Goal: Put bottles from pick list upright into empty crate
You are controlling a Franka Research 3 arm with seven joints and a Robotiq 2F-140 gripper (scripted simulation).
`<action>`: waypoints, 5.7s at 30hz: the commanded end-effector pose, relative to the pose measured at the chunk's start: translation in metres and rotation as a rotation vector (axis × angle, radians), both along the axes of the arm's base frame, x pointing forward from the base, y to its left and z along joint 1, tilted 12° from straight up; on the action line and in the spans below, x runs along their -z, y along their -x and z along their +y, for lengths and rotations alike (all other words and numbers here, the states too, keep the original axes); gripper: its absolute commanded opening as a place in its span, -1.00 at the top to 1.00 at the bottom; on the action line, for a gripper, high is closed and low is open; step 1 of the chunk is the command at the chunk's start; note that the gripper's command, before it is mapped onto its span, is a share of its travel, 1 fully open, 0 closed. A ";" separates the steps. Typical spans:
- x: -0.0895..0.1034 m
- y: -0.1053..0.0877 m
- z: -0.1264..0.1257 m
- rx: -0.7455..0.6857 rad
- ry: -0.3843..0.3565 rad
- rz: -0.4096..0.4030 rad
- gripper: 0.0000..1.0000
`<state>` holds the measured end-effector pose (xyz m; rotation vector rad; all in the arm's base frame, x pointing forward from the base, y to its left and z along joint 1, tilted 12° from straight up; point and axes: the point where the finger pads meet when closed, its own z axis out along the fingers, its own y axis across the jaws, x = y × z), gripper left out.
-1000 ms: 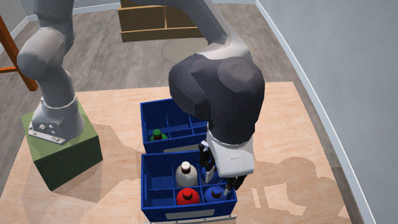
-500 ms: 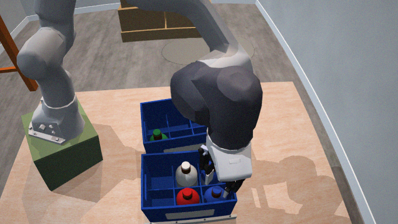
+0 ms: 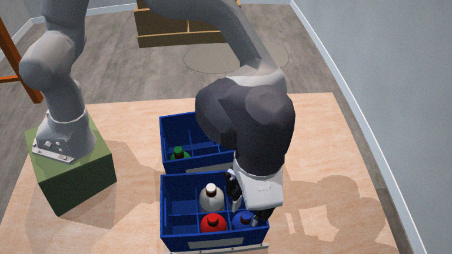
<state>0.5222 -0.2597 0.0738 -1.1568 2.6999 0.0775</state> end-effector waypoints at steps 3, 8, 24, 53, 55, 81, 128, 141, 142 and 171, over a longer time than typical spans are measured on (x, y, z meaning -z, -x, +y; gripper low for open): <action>0.004 -0.003 -0.001 -0.009 0.005 -0.010 0.24; 0.011 -0.005 0.000 -0.009 0.005 -0.010 0.24; 0.013 -0.005 0.000 -0.009 0.005 -0.010 0.24; 0.011 -0.005 0.000 -0.009 0.005 -0.010 1.00; 0.011 -0.005 0.000 -0.009 0.005 -0.010 1.00; -0.004 -0.002 -0.002 -0.009 0.005 -0.010 1.00; -0.071 0.010 -0.010 -0.009 0.005 -0.010 1.00; -0.089 0.013 -0.013 -0.009 0.005 -0.010 1.00; -0.090 0.013 -0.013 -0.009 0.005 -0.010 1.00; -0.131 0.021 -0.018 -0.009 0.005 -0.010 1.00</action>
